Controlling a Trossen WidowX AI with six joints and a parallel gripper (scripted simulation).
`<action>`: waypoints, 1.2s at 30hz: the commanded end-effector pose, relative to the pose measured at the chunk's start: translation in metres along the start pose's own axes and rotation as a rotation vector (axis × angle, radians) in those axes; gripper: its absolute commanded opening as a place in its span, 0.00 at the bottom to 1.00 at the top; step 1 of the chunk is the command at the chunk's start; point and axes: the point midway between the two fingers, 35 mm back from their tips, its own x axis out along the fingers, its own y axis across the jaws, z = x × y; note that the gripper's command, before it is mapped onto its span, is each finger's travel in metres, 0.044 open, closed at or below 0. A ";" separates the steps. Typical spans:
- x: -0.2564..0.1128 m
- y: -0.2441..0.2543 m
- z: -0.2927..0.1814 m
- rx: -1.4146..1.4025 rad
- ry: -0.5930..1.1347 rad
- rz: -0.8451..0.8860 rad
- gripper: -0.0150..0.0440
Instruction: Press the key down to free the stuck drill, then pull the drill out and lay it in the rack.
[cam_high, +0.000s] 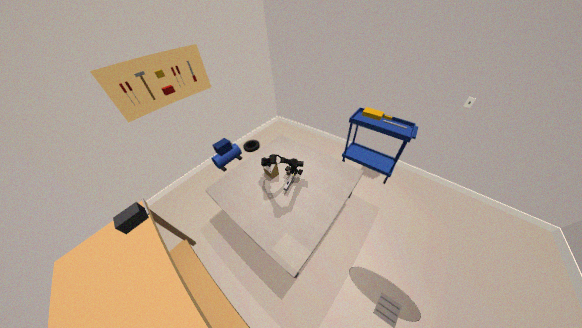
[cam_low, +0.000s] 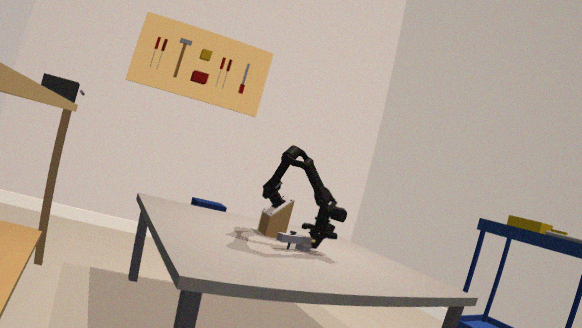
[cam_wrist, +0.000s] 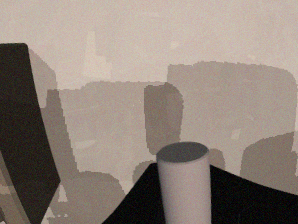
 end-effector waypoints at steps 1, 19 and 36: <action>-0.002 0.000 -0.001 0.007 -0.001 -0.002 0.25; -0.001 0.000 0.004 0.007 -0.002 -0.002 0.25; 0.001 0.001 0.023 0.007 -0.003 -0.002 0.25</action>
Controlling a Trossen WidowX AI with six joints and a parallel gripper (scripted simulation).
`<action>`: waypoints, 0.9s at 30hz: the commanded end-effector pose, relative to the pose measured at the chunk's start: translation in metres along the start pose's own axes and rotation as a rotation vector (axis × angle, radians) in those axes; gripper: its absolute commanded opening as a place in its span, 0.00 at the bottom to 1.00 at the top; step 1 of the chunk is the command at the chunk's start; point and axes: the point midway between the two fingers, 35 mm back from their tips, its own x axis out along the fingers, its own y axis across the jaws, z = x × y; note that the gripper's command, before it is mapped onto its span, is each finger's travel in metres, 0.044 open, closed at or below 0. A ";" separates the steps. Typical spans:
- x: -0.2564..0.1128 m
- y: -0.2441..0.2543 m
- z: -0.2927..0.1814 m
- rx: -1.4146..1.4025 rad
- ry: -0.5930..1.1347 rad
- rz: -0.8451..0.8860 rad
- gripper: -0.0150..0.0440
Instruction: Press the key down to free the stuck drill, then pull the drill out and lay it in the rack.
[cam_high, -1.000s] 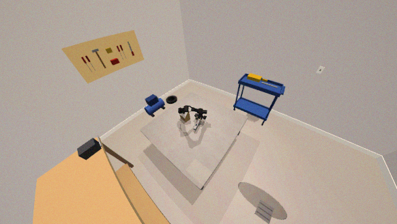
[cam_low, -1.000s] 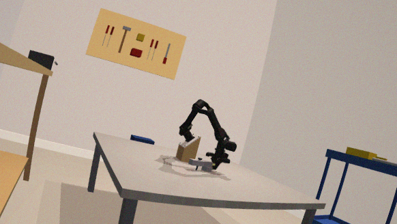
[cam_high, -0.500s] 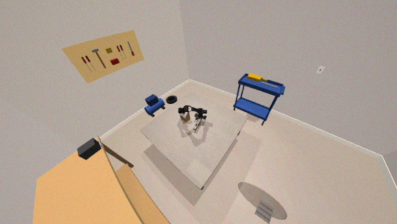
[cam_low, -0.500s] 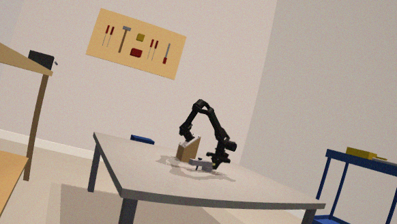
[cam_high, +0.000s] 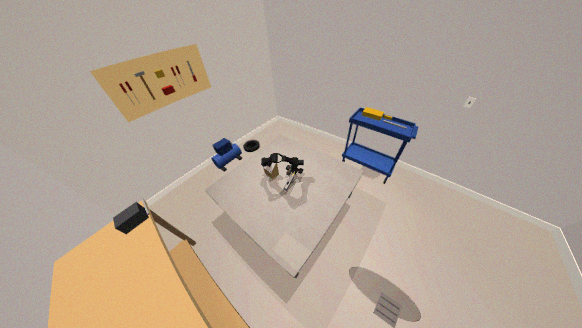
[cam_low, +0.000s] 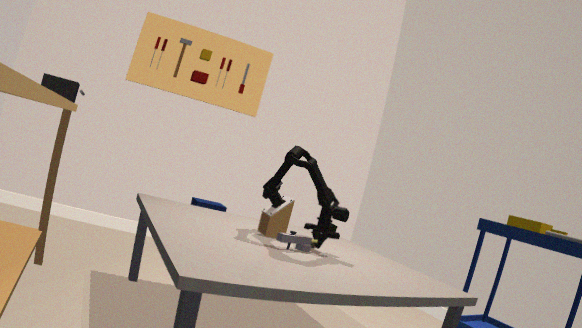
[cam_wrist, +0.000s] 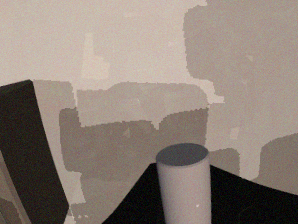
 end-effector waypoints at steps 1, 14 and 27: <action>0.002 0.001 0.008 -0.001 -0.003 0.007 0.25; 0.002 0.001 0.027 -0.001 -0.004 0.006 0.25; 0.002 0.001 0.047 -0.001 -0.006 0.005 0.25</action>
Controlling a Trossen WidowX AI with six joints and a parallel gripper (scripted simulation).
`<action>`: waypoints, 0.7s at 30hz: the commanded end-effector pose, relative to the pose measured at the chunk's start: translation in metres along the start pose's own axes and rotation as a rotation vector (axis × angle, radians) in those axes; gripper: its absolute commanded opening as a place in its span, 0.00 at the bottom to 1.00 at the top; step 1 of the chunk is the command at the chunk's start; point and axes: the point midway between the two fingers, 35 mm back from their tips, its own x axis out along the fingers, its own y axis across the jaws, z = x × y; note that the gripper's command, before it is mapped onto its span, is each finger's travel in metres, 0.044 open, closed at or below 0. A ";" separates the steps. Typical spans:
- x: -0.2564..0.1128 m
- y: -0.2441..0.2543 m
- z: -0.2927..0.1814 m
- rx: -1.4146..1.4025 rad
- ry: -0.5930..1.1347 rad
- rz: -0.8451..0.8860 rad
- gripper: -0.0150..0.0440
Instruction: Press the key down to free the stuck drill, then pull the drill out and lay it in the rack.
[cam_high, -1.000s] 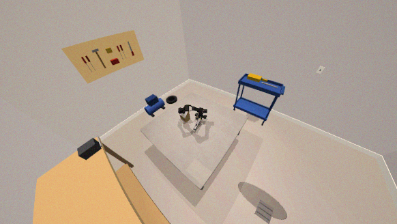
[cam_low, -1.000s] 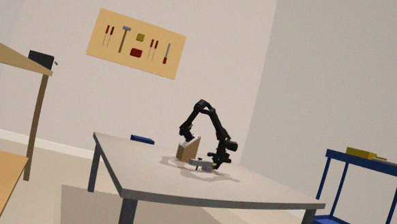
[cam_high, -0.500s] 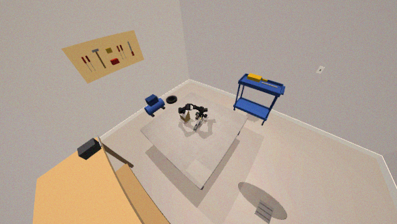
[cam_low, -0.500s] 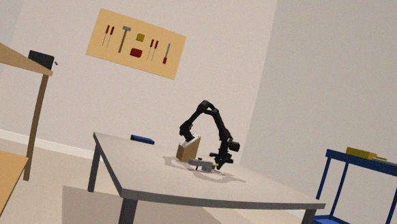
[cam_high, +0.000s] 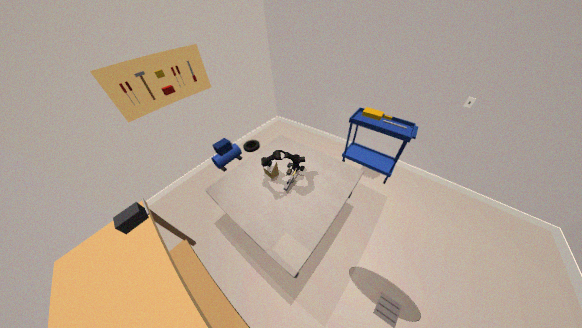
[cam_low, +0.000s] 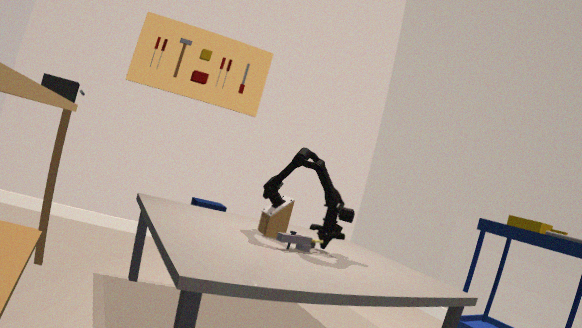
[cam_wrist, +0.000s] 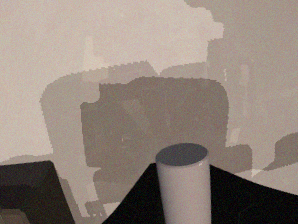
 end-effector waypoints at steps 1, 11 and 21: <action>0.002 0.001 0.007 0.000 -0.002 0.007 0.25; -0.003 0.000 0.011 0.000 -0.002 0.007 0.25; -0.007 0.002 0.011 0.000 -0.002 0.007 0.25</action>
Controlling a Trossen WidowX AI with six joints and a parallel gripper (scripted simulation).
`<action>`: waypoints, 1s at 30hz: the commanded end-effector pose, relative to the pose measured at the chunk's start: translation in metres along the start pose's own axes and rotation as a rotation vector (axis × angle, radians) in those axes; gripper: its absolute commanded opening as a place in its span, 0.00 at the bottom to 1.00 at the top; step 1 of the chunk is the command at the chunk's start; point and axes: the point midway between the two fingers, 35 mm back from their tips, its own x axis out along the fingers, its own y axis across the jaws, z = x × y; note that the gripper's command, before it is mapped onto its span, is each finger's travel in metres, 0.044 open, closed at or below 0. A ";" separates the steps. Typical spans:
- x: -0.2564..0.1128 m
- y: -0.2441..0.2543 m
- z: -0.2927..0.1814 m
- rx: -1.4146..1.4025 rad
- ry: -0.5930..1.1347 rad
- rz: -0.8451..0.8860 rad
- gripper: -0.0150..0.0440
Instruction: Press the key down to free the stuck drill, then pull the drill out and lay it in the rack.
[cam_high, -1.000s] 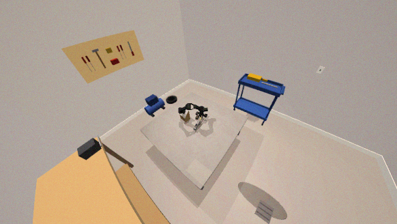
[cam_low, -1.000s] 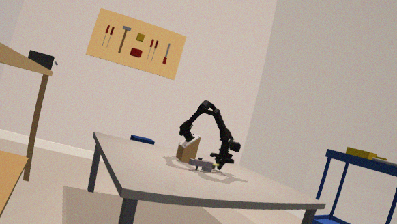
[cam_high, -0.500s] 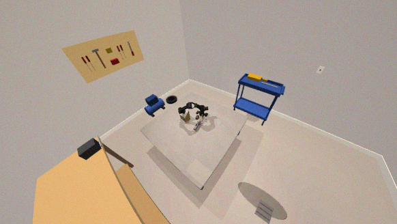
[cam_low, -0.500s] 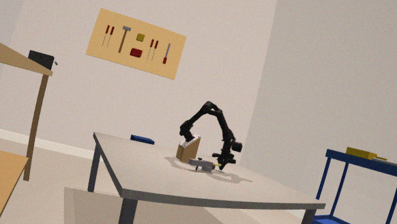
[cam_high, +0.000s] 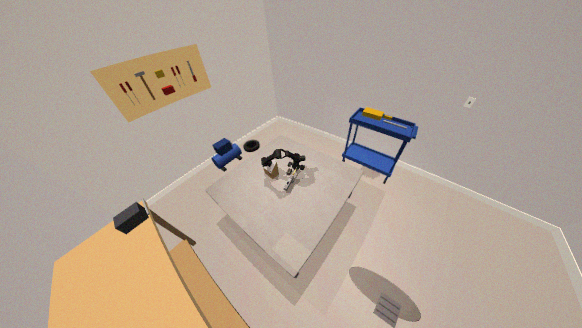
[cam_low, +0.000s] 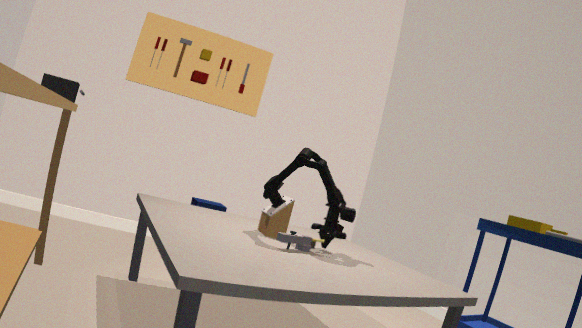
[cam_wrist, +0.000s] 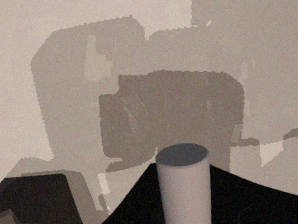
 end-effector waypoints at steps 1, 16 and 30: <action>-0.003 0.000 0.000 0.007 -0.006 -0.001 0.25; -0.008 0.002 0.000 0.007 -0.007 -0.001 0.25; -0.012 0.003 0.000 0.007 -0.007 -0.001 0.25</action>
